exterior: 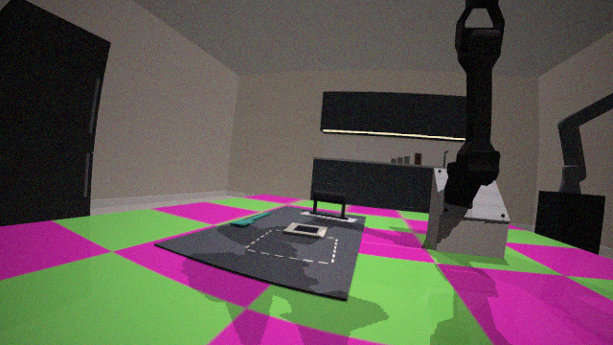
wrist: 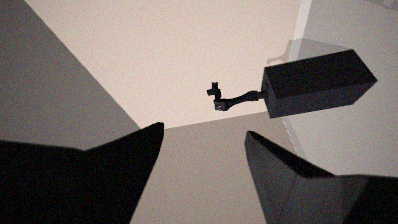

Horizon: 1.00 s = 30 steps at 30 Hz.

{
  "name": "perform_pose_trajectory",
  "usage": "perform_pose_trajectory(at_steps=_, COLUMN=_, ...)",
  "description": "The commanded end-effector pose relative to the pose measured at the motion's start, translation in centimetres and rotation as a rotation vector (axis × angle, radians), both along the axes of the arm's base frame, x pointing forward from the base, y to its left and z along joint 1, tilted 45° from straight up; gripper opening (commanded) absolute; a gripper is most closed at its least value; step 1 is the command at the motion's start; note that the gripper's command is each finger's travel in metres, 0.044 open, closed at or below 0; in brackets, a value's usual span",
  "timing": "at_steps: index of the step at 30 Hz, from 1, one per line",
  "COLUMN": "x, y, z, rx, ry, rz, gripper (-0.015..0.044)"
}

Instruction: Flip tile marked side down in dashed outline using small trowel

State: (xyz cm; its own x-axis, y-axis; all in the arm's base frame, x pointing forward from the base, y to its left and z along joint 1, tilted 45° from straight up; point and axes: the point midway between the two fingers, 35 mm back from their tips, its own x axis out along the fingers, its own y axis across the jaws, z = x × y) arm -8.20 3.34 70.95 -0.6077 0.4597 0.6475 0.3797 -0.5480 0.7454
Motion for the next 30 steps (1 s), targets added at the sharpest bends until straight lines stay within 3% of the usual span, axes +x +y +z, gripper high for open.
perform_pose_trajectory(at_steps=1, x=-0.2, y=3.2, z=-0.8, rx=-0.025, ry=-0.049, rz=-0.118, gripper=0.027)
perform_pose_trajectory(at_steps=16, x=2.2, y=13.3, z=-3.2, rx=-0.137, ry=-0.172, rz=-0.463, gripper=0.027)
perform_pose_trajectory(at_steps=30, x=10.1, y=24.4, z=-8.6, rx=-0.325, ry=-0.347, rz=-0.814, gripper=0.027)
